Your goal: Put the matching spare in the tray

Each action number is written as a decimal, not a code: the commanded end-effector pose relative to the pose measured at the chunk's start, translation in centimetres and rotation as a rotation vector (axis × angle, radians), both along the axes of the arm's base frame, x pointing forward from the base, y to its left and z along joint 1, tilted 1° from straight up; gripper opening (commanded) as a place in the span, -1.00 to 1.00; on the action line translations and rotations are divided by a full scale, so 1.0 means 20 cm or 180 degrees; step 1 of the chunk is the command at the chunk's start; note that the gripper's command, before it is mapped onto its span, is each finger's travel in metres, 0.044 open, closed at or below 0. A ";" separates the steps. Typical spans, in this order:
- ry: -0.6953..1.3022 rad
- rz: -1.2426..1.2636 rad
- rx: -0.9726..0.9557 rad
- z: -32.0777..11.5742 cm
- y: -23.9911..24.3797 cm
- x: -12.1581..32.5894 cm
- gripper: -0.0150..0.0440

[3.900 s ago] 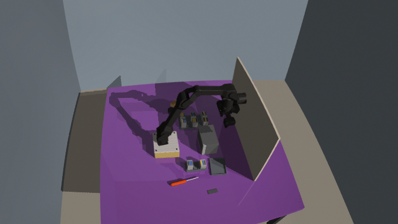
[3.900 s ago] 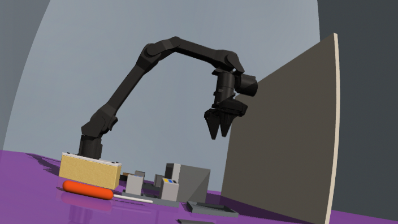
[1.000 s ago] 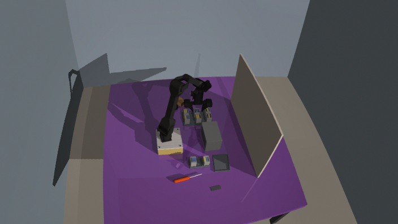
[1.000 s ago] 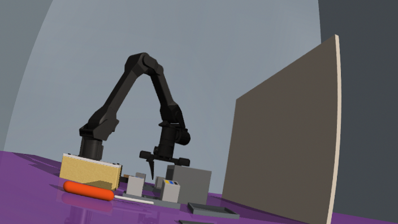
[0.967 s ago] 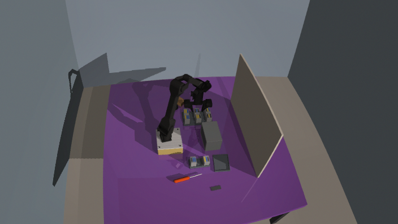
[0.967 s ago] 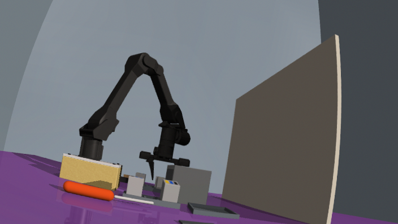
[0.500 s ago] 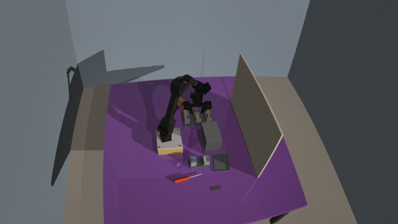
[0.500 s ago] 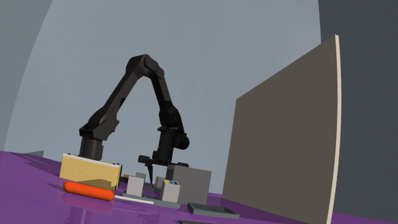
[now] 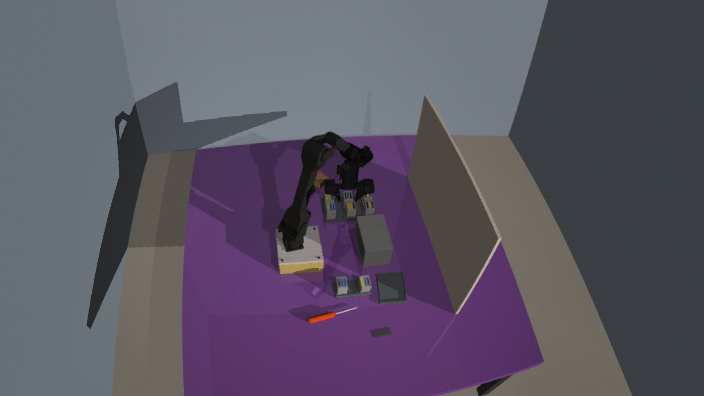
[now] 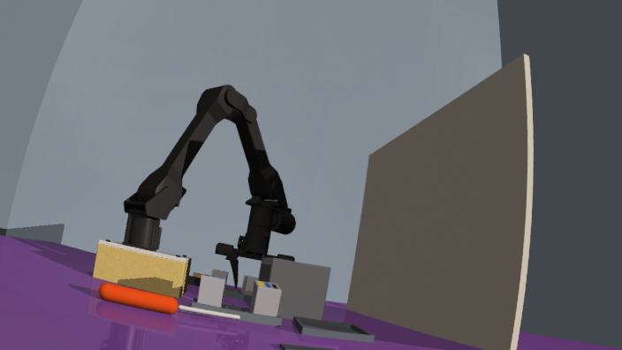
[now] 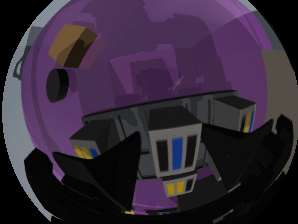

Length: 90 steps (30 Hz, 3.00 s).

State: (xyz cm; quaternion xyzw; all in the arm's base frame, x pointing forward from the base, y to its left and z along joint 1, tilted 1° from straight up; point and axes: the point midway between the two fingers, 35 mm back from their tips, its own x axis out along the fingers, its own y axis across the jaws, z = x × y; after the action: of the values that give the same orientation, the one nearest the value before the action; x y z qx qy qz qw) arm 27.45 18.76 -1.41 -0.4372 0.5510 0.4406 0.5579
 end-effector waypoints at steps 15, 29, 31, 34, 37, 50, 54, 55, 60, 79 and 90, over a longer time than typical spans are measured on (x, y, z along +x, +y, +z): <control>0.0010 0.0016 -0.0005 -0.01 0.00 -0.01 0.53; 0.0010 0.0016 -0.0005 -0.01 0.00 -0.01 0.53; 0.0010 0.0016 -0.0005 -0.01 0.00 -0.01 0.53; 0.0010 0.0016 -0.0005 -0.01 0.00 -0.01 0.53; 0.0010 0.0016 -0.0005 -0.01 0.00 -0.01 0.53; 0.0010 0.0016 -0.0005 -0.01 0.00 -0.01 0.53; 0.0010 0.0016 -0.0005 -0.01 0.00 -0.01 0.53; 0.0010 0.0016 -0.0005 -0.01 0.00 -0.01 0.53; 0.0010 0.0016 -0.0005 -0.01 0.00 -0.01 0.53; 0.0003 0.0001 -0.0001 0.00 0.00 0.00 -0.14; 0.0003 0.0001 -0.0001 0.00 0.00 0.00 -0.49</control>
State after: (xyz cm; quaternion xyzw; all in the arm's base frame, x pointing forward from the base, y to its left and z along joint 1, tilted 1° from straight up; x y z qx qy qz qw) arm 27.43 18.73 -1.44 -0.4372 0.5513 0.4407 0.5575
